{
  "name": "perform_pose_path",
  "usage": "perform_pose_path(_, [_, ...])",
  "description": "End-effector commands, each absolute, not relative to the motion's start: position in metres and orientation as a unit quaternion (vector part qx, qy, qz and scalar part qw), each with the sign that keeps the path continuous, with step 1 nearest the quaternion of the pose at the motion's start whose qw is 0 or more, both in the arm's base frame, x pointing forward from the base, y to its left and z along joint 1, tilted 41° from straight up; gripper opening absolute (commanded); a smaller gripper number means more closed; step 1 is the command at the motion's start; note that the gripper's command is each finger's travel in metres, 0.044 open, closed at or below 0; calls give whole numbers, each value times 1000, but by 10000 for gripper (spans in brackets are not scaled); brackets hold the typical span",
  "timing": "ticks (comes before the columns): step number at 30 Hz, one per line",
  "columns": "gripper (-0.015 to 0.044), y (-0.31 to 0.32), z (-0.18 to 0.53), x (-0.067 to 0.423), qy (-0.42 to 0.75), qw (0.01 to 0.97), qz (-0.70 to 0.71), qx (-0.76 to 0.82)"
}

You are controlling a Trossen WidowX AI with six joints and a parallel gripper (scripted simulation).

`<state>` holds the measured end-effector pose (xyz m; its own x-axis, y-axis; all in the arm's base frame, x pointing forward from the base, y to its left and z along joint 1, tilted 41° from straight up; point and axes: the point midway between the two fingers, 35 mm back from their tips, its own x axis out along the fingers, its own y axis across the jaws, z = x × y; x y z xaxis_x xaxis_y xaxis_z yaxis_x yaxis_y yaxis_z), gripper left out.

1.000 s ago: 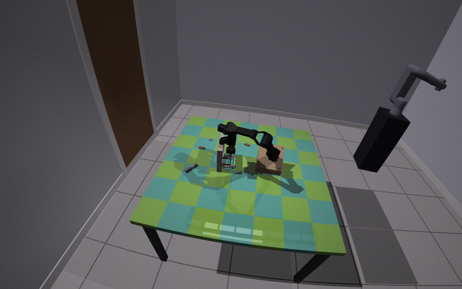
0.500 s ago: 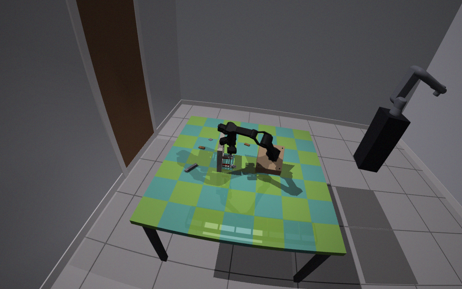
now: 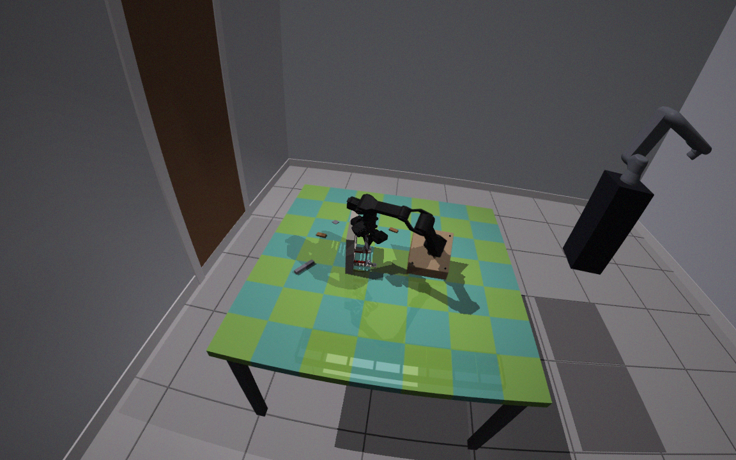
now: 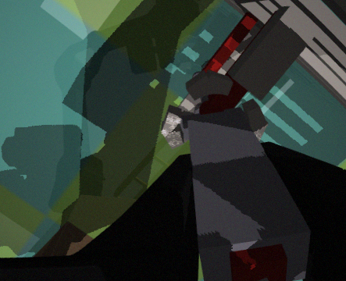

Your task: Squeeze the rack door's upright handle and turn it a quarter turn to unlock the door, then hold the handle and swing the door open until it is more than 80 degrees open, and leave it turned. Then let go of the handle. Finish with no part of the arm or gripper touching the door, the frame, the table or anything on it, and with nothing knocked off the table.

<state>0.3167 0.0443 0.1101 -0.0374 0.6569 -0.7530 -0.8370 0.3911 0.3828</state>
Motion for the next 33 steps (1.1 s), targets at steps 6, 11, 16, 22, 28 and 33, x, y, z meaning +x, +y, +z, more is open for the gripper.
perform_pose_path(6, [10,44,110,316,337,647,636,-249])
perform_pose_path(11, [10,44,110,316,256,612,673,-327])
perform_pose_path(16, [10,44,110,316,172,567,699,-400])
perform_pose_path(22, [10,44,110,316,111,531,712,-447])
perform_pose_path(28, [10,44,110,316,111,531,712,-447])
perform_pose_path(33, [89,44,110,316,111,531,712,-447])
